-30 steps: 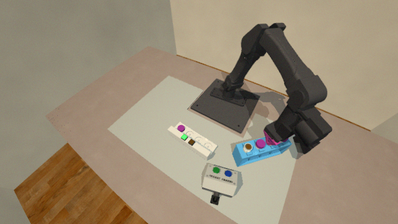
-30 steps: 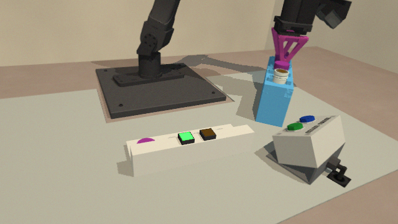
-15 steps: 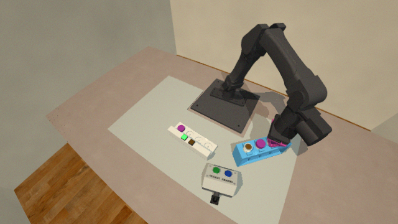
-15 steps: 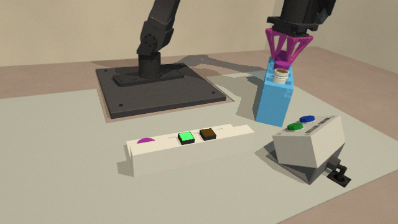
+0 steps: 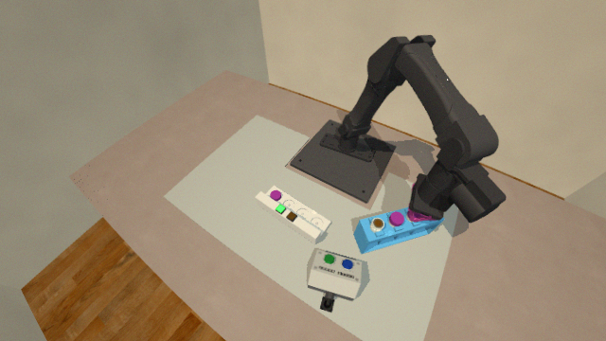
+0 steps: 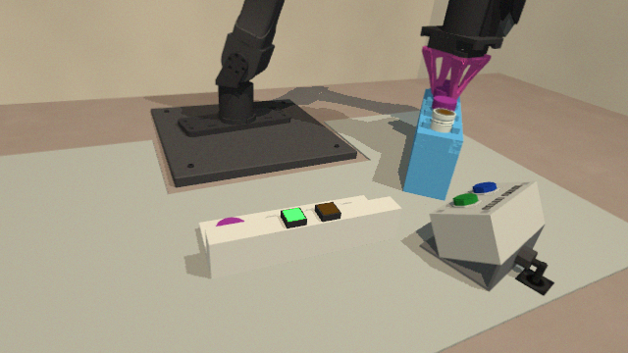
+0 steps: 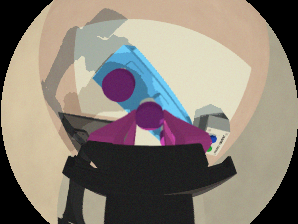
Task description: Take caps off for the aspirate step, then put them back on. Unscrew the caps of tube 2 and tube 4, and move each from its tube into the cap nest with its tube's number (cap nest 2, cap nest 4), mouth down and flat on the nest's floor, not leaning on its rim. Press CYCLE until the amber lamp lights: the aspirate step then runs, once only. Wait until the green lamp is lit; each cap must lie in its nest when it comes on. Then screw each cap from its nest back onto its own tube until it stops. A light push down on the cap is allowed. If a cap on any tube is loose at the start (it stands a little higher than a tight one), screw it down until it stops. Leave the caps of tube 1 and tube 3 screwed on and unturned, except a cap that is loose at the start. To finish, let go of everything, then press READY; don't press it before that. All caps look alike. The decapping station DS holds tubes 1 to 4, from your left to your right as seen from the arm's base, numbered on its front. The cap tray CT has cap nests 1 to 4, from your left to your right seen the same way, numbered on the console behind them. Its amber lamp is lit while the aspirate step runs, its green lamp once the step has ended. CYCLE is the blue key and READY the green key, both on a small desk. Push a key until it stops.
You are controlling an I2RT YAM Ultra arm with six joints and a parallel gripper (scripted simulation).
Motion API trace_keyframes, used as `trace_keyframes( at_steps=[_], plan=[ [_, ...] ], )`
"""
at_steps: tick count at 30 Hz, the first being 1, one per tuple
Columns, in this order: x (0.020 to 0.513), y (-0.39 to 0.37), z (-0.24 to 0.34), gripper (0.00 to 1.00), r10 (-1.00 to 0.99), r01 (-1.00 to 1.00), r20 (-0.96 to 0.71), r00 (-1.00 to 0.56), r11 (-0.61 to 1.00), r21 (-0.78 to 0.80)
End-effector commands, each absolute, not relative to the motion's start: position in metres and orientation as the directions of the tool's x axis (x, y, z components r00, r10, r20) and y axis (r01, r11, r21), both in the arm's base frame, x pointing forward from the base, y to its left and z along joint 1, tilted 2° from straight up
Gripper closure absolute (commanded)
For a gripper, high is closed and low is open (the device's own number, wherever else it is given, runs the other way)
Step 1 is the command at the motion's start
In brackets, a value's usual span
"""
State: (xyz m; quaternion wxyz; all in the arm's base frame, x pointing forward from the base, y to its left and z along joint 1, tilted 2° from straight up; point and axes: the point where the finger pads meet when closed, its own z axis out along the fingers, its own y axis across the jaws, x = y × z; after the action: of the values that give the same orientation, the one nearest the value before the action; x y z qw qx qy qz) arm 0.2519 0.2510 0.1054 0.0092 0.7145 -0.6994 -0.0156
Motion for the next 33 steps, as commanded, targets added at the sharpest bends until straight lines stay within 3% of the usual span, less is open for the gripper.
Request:
trace_keyframes(
  at_steps=[1, 6, 19, 23, 33],
  plan=[
    [0.2536, 0.2525, 0.1099, 1.00, -0.999, -0.999, -0.021, 0.027, -0.027, 0.023],
    [0.2536, 0.2524, 0.1099, 1.00, -0.999, -0.999, -0.021, 0.027, -0.027, 0.023],
    [0.2537, 0.2524, 0.1094, 1.00, -0.812, -0.812, -0.002, -0.584, 0.583, 0.031],
    [0.2537, 0.2524, 0.1093, 1.00, -0.750, -0.749, 0.001, -0.662, 0.661, 0.031],
    [0.2537, 0.2524, 0.1090, 1.00, -0.341, -0.340, 0.016, -0.940, 0.940, 0.027]
  ],
)
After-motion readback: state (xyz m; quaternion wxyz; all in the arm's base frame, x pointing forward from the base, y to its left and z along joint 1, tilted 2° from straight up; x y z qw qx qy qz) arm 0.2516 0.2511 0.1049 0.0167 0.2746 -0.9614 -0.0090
